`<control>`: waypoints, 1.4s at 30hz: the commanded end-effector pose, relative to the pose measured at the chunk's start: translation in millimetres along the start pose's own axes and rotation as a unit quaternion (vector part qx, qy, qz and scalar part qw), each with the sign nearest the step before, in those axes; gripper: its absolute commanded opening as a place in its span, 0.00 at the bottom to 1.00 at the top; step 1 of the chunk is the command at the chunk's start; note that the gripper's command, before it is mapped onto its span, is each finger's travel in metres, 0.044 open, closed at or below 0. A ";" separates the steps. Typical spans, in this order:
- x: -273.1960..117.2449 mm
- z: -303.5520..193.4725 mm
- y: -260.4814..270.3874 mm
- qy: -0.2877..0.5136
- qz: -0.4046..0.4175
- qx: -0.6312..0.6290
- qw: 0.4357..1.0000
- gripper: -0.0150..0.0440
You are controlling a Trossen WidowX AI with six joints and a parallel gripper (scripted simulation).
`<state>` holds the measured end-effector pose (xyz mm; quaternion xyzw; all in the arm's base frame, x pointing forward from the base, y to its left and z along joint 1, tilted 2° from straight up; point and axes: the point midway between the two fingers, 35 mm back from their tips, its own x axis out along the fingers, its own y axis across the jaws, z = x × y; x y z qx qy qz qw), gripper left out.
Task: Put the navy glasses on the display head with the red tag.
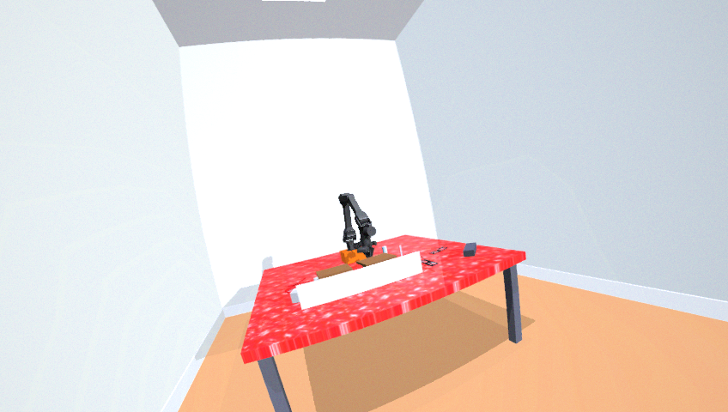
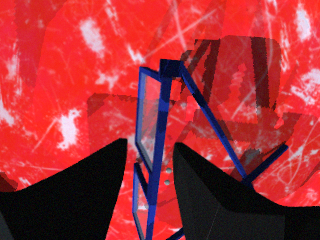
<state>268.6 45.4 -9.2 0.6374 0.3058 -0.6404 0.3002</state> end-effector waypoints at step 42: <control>22.4 3.1 -3.9 -0.002 -0.002 -0.002 1.000 0.28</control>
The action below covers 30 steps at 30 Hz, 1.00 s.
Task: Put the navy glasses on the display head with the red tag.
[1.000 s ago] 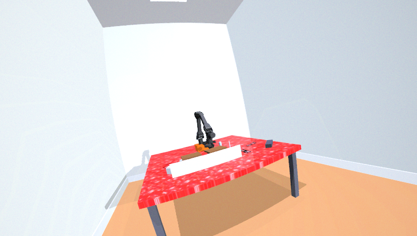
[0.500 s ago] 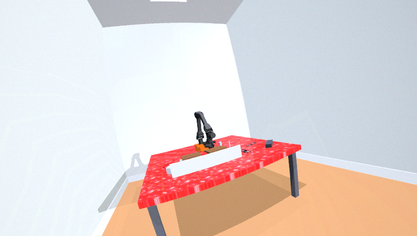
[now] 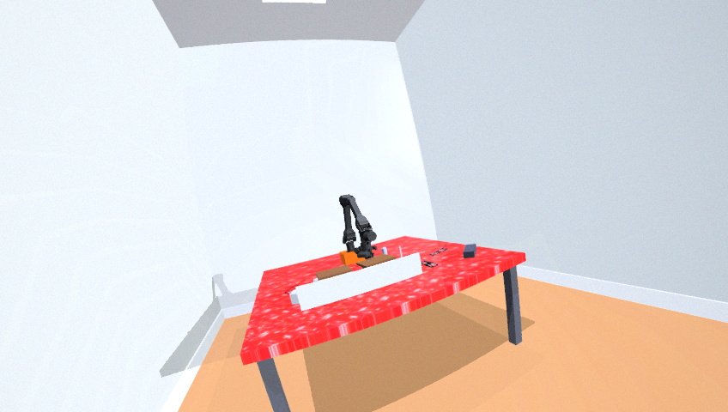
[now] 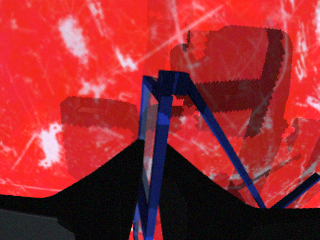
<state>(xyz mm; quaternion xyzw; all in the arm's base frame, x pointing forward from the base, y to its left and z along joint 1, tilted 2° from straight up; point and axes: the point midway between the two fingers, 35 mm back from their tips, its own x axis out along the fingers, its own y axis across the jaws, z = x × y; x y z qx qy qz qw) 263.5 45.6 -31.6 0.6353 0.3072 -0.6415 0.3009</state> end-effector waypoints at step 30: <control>-101.4 -4.8 4.9 0.000 -0.003 -0.010 1.000 0.25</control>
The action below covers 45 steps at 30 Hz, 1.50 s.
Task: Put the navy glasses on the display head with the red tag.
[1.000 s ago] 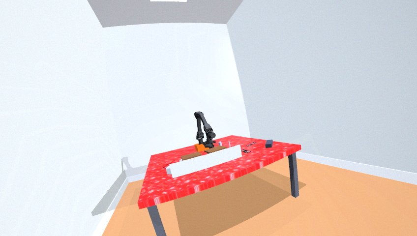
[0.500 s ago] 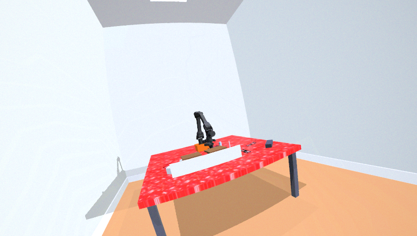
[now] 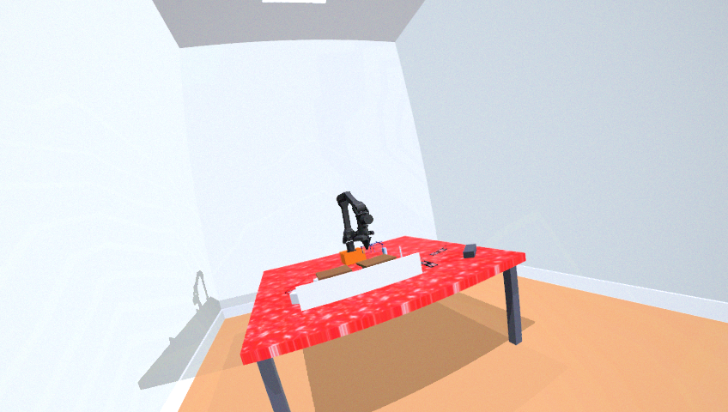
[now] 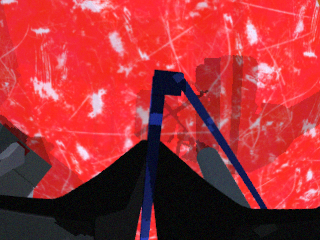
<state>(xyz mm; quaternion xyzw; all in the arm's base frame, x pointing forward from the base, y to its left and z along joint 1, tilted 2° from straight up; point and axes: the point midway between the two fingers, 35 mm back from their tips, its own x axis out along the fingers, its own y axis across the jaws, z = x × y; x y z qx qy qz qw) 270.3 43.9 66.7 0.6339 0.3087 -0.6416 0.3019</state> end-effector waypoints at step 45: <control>6.5 -177.0 -64.3 0.010 0.000 -0.498 0.867 0.25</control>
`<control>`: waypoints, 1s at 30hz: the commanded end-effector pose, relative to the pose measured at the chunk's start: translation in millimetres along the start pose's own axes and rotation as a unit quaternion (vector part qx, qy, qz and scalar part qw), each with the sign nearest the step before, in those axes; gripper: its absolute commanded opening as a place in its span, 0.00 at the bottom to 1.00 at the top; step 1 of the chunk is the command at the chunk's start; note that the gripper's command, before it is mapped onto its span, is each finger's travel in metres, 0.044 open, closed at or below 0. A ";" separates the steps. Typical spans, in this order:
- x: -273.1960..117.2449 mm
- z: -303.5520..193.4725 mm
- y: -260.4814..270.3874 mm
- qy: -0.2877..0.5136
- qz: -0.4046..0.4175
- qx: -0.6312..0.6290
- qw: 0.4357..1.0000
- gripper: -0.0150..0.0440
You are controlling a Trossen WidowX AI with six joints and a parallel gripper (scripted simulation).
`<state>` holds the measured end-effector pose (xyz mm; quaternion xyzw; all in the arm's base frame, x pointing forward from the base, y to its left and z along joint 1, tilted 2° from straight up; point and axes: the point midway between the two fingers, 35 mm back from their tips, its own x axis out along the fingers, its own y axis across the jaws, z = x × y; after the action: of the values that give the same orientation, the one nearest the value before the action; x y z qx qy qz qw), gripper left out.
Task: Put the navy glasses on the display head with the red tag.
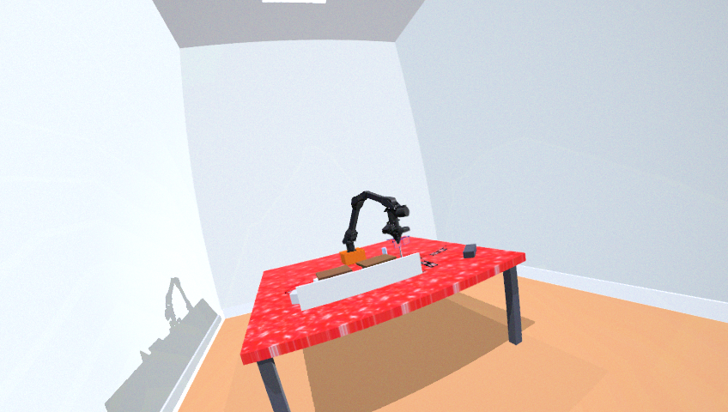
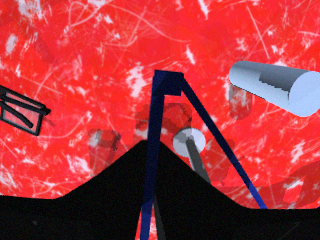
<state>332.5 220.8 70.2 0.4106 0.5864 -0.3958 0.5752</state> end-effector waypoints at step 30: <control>56.5 8.9 5.8 0.001 -0.005 -0.004 1.000 0.25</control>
<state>337.9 217.1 12.8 0.4045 0.5898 -0.3973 0.5751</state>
